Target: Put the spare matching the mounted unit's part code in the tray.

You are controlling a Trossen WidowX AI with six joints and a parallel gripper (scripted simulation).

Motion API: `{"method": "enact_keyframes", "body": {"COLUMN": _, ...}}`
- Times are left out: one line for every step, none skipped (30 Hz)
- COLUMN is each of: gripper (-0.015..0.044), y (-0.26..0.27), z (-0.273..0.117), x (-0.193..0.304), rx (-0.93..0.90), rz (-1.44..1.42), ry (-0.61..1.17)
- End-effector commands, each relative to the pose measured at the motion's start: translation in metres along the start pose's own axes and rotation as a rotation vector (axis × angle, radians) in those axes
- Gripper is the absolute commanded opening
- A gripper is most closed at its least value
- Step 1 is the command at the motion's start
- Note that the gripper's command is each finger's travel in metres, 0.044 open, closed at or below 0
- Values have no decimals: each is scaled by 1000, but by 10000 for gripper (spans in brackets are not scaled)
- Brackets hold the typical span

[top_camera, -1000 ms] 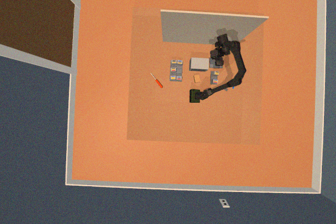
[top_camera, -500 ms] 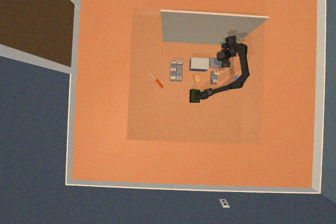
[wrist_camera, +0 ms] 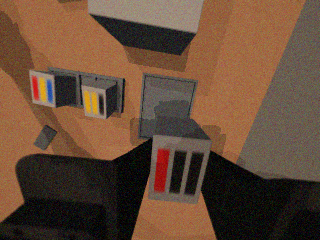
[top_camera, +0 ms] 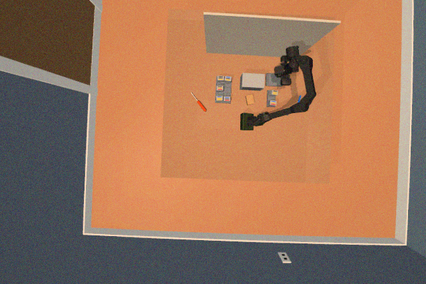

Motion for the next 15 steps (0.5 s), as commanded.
{"method": "enact_keyframes", "body": {"gripper": 0, "y": -1, "z": 3, "x": 0, "rx": 1, "rz": -5, "ry": 1}}
{"method": "enact_keyframes", "body": {"gripper": 0, "y": -1, "z": 4, "x": 0, "rx": 0, "rz": -5, "ry": 0}}
{"method": "enact_keyframes", "body": {"gripper": 0, "y": -1, "z": 5, "x": 0, "rx": 0, "rz": -5, "ry": 0}}
{"method": "enact_keyframes", "body": {"gripper": 0, "y": -1, "z": 6, "x": 0, "rx": 0, "rz": -5, "ry": 0}}
{"method": "enact_keyframes", "body": {"gripper": 0, "y": -1, "z": 6, "x": 0, "rx": 0, "rz": -5, "ry": -1}}
{"method": "enact_keyframes", "body": {"gripper": 0, "y": -1, "z": 7, "x": 0, "rx": 0, "rz": -5, "ry": -1}}
{"method": "enact_keyframes", "body": {"gripper": 0, "y": -1, "z": 8, "x": 0, "rx": 0, "rz": -5, "ry": -1}}
{"method": "enact_keyframes", "body": {"gripper": 0, "y": -1, "z": 9, "x": 0, "rx": -1, "rz": -5, "ry": -2}}
{"method": "enact_keyframes", "body": {"gripper": 0, "y": -1, "z": 10, "x": 0, "rx": -1, "rz": -5, "ry": -2}}
{"method": "enact_keyframes", "body": {"gripper": 0, "y": -2, "z": 10, "x": 0, "rx": -1, "rz": -5, "ry": -2}}
{"method": "enact_keyframes", "body": {"gripper": 0, "y": -2, "z": 11, "x": 0, "rx": -1, "rz": -4, "ry": -3}}
{"method": "enact_keyframes", "body": {"gripper": 0, "y": -2, "z": 12, "x": 0, "rx": -1, "rz": -4, "ry": -3}}
{"method": "enact_keyframes", "body": {"gripper": 0, "y": -2, "z": 13, "x": 0, "rx": -1, "rz": -4, "ry": -3}}
{"method": "enact_keyframes", "body": {"gripper": 0, "y": -2, "z": 14, "x": 0, "rx": -1, "rz": -4, "ry": -4}}
{"method": "enact_keyframes", "body": {"gripper": 0, "y": -2, "z": 14, "x": 0, "rx": -2, "rz": -4, "ry": -4}}
Point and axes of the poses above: the point midway between the two fingers, 35 mm back from their tips, its own z axis out along the fingers, its own y axis across the jaws, x = y × z, the point moved 3 cm from there along -z, back along the fingers, and after that the axes turned 12 degrees about -z, right-handed, at the moved point
